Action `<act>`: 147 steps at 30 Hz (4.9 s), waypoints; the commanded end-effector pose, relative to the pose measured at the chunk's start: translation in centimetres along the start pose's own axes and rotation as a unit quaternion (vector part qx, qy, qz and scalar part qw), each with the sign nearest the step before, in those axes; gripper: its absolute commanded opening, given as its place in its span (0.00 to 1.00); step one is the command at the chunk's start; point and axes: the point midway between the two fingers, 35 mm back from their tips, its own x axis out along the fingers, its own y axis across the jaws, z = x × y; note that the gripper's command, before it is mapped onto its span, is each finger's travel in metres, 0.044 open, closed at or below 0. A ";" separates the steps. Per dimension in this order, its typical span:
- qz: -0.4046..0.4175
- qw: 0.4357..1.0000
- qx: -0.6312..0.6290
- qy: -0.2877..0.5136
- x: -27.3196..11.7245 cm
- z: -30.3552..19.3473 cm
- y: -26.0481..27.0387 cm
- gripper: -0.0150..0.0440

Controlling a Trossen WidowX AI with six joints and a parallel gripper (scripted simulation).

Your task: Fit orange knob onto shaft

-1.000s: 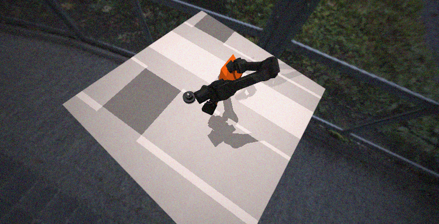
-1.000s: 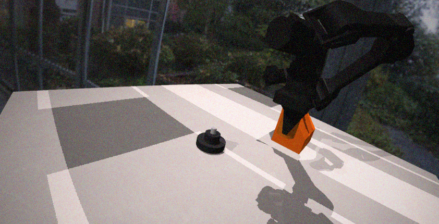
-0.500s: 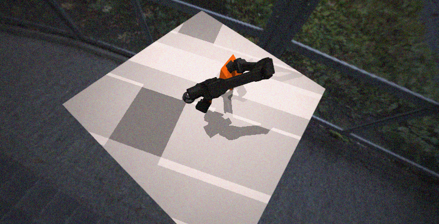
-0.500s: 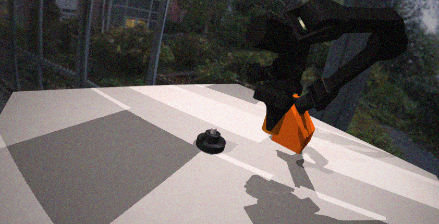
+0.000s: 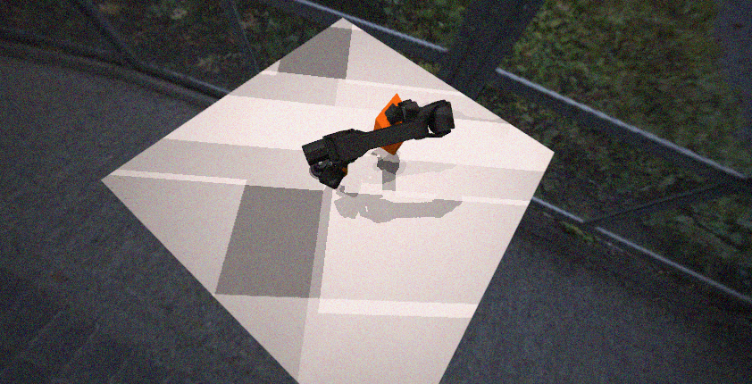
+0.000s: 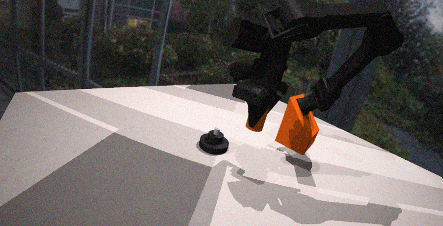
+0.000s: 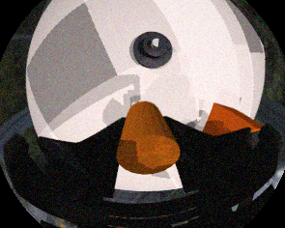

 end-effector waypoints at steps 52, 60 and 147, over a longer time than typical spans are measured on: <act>0.003 1.000 -0.004 -0.001 5.5 10.8 -2.6 0.25; 0.003 1.000 -0.004 -0.001 5.9 10.8 -2.5 0.25; 0.003 0.977 -0.212 -0.001 5.6 10.7 -2.6 0.25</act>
